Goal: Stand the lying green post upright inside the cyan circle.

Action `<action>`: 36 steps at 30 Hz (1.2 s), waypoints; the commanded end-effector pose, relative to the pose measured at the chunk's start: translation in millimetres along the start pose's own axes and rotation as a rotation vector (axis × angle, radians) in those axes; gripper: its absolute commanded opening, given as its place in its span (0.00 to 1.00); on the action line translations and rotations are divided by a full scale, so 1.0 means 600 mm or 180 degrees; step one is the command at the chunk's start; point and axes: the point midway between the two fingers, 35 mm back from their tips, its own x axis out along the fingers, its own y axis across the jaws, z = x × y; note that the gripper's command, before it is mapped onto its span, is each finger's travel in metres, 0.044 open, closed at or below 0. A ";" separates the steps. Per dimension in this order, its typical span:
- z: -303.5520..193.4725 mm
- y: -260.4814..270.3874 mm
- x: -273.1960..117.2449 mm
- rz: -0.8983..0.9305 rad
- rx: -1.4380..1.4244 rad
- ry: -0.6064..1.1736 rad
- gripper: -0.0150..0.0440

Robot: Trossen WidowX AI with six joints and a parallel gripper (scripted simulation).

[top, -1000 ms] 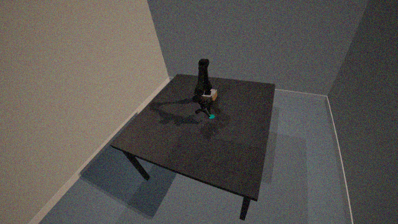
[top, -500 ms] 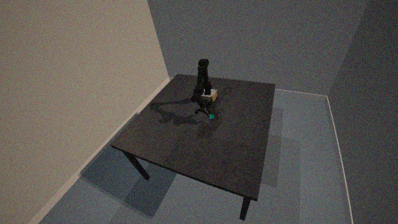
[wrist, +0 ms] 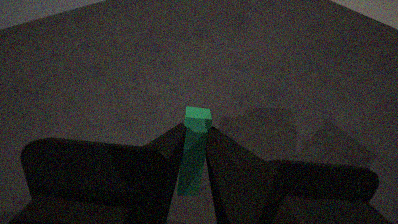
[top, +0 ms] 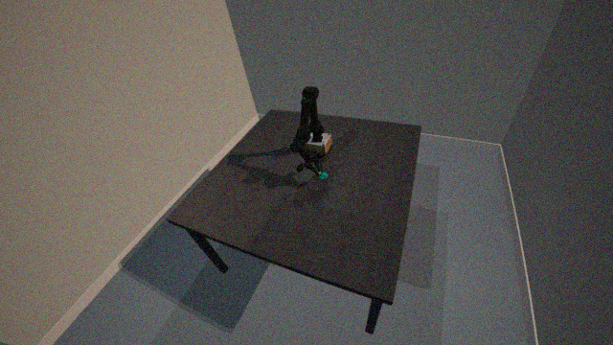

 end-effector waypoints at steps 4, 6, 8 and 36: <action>-0.002 0.000 -0.005 0.0023 0.0017 -0.0131 0.29; -0.002 0.000 -0.007 0.0029 0.0014 -0.0170 0.29; -0.002 0.000 -0.008 0.0036 0.0009 -0.0209 0.29; -0.001 0.011 -0.036 0.0147 -0.0093 -0.0713 0.29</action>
